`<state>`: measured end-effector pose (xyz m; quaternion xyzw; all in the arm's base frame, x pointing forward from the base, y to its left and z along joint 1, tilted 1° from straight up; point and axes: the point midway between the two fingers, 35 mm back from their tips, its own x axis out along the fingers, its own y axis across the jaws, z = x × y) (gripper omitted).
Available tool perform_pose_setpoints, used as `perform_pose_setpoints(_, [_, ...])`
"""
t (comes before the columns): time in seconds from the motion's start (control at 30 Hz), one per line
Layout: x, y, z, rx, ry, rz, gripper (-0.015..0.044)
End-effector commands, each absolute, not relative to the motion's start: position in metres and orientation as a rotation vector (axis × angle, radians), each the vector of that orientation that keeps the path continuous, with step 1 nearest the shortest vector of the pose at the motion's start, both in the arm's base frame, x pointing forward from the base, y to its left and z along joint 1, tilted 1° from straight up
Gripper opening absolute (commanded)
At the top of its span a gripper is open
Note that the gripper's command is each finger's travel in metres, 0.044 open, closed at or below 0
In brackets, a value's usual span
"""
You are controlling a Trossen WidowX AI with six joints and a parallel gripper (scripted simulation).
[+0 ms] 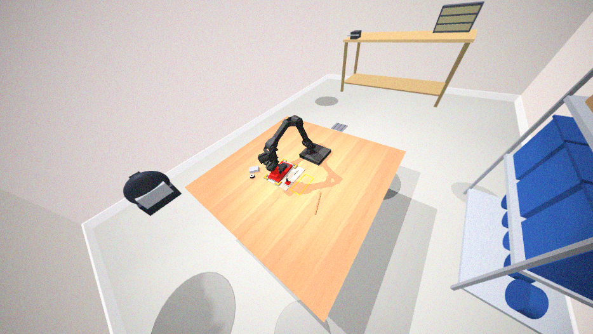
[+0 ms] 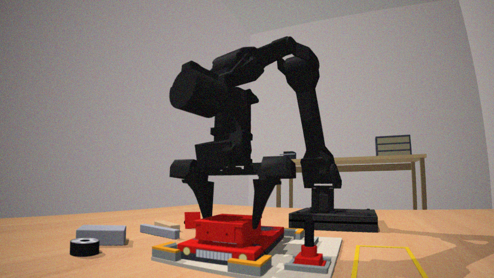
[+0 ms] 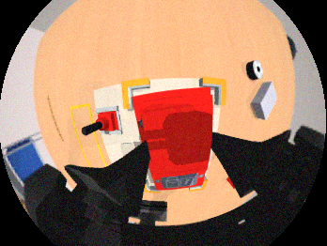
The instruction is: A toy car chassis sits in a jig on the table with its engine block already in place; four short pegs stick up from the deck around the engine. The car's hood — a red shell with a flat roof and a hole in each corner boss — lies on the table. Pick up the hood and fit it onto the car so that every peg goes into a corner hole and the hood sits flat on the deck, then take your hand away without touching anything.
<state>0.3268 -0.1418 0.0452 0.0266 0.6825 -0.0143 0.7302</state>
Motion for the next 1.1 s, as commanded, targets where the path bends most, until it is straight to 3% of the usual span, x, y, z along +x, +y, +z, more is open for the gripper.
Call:
perform_pose_setpoints(0.0, [0.326,-0.141,0.043,0.061,1.503,-0.029,0.0000])
perform_pose_setpoints(0.3, [0.327,-0.142,0.043,0.059,1.503,-0.031,0.0000])
perform_pose_setpoints(0.87, [0.327,-0.142,0.043,0.059,1.504,-0.031,0.0440])
perform_pose_setpoints(1.07, [0.329,-0.142,0.069,0.054,1.523,-0.037,0.0440])
